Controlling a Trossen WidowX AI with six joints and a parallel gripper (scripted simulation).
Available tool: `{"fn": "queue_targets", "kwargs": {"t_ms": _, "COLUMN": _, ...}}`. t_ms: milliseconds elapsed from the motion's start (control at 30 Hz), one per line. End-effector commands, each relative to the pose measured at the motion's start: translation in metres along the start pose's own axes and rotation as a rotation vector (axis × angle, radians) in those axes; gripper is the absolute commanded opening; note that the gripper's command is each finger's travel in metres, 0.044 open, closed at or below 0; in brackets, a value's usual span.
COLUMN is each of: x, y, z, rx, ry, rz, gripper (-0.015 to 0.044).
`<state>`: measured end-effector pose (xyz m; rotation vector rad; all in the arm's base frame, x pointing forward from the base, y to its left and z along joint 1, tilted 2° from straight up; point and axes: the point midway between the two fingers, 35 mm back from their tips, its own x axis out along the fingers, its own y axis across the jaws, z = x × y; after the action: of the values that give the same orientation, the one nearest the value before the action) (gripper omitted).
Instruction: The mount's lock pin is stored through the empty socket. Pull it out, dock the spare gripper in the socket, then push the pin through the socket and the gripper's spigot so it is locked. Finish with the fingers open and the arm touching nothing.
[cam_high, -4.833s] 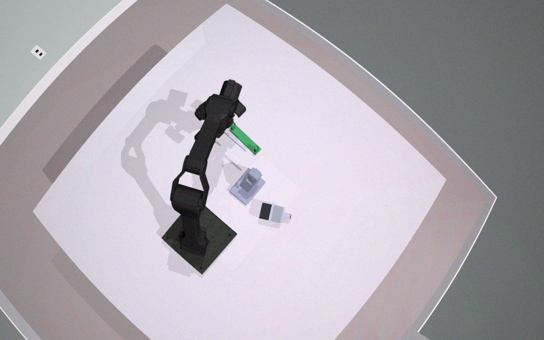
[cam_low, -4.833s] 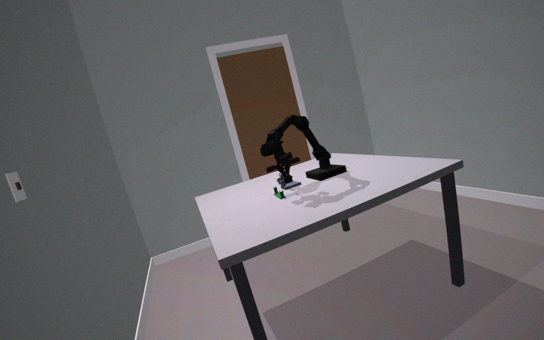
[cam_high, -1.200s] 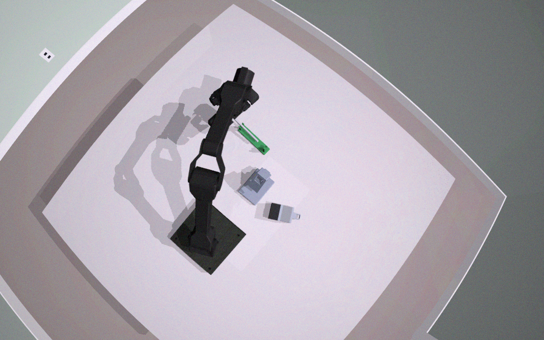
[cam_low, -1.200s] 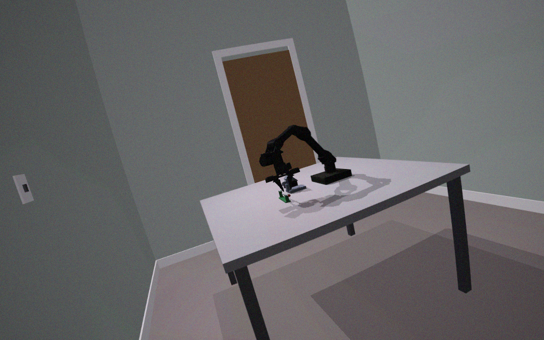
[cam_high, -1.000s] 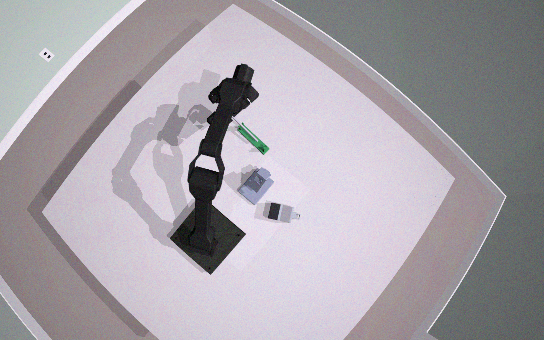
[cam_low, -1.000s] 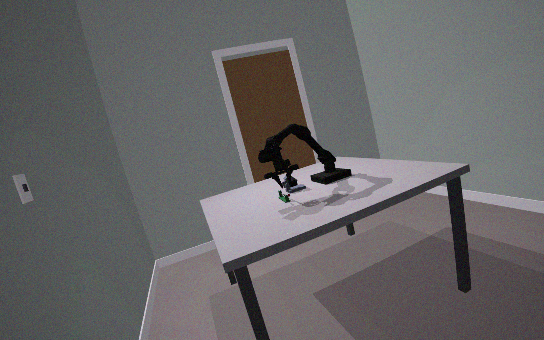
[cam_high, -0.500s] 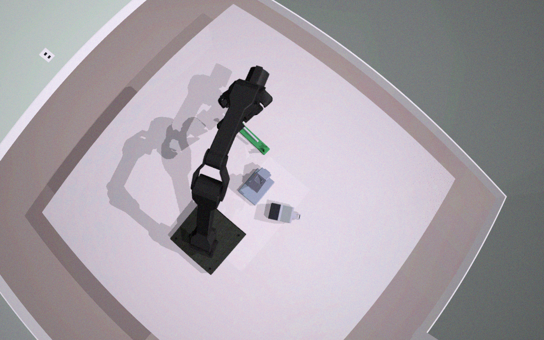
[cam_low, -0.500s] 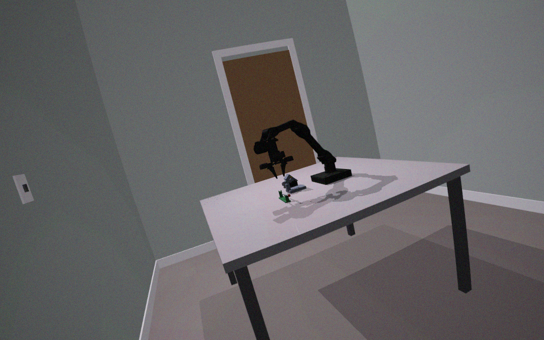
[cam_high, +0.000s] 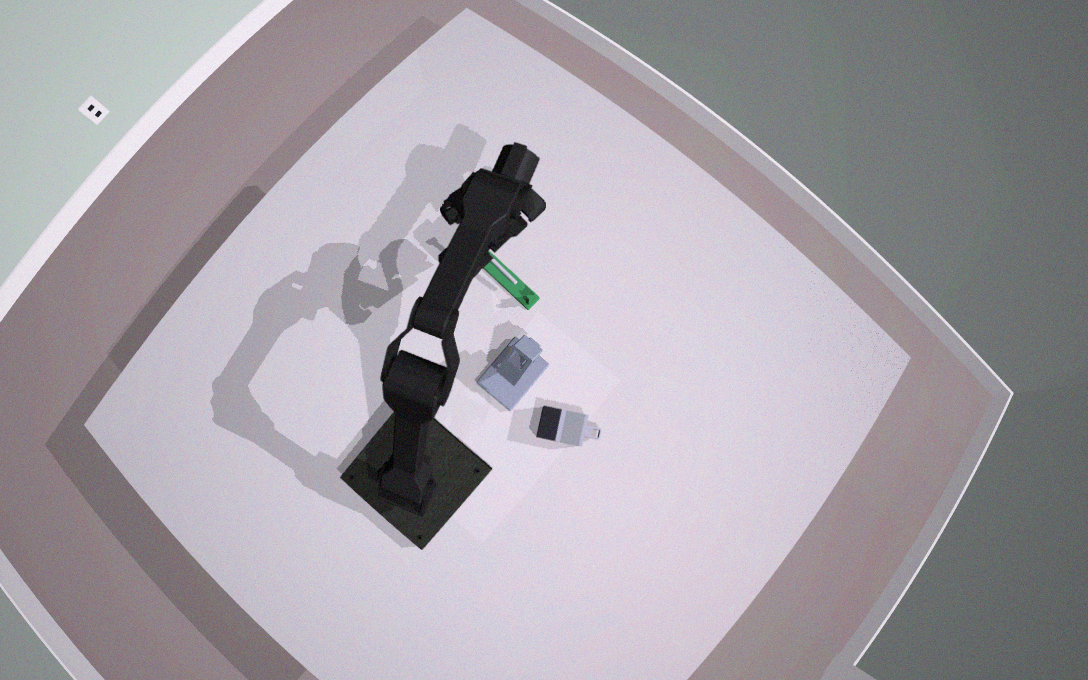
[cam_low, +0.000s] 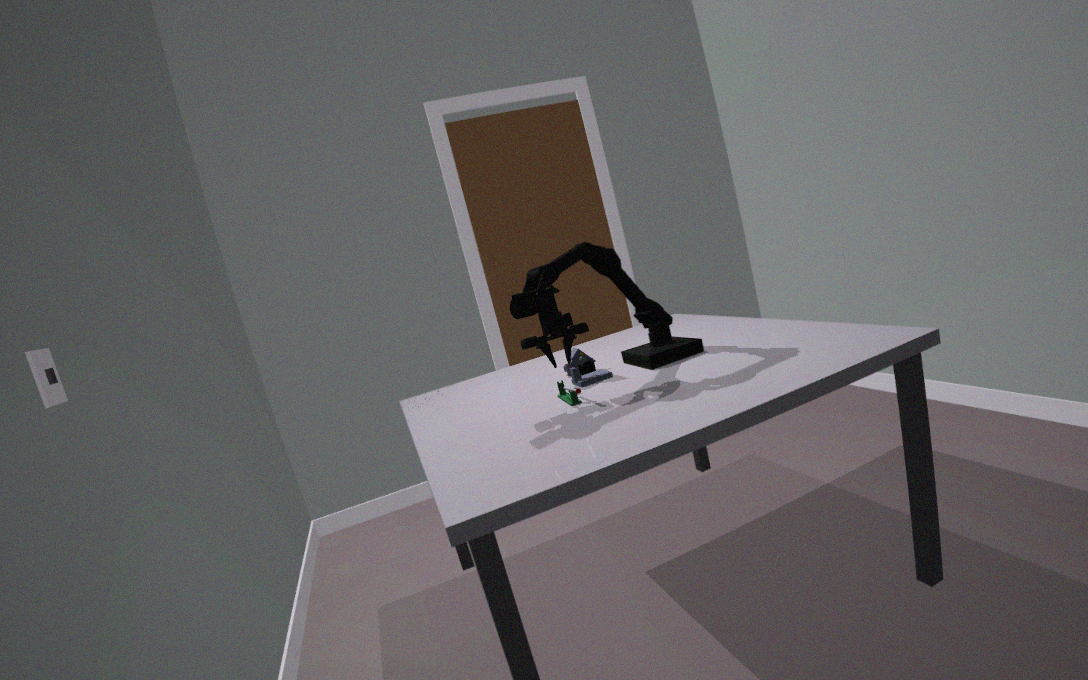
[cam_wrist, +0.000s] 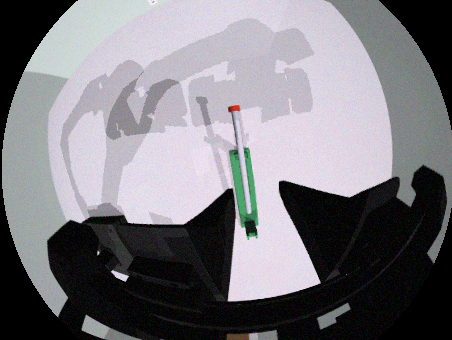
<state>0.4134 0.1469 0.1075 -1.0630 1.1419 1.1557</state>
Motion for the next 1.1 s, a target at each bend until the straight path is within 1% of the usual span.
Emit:
{"fn": "queue_targets", "kwargs": {"t_ms": 0, "x": 0.030, "y": 0.004, "z": -0.007, "rx": -0.004, "ry": 0.012, "rz": 0.012, "gripper": 0.0180}}
{"fn": "queue_targets", "kwargs": {"t_ms": 1067, "x": 0.078, "y": 0.004, "z": -0.013, "rx": -0.004, "ry": 0.012, "rz": 0.012, "gripper": 0.0180}}
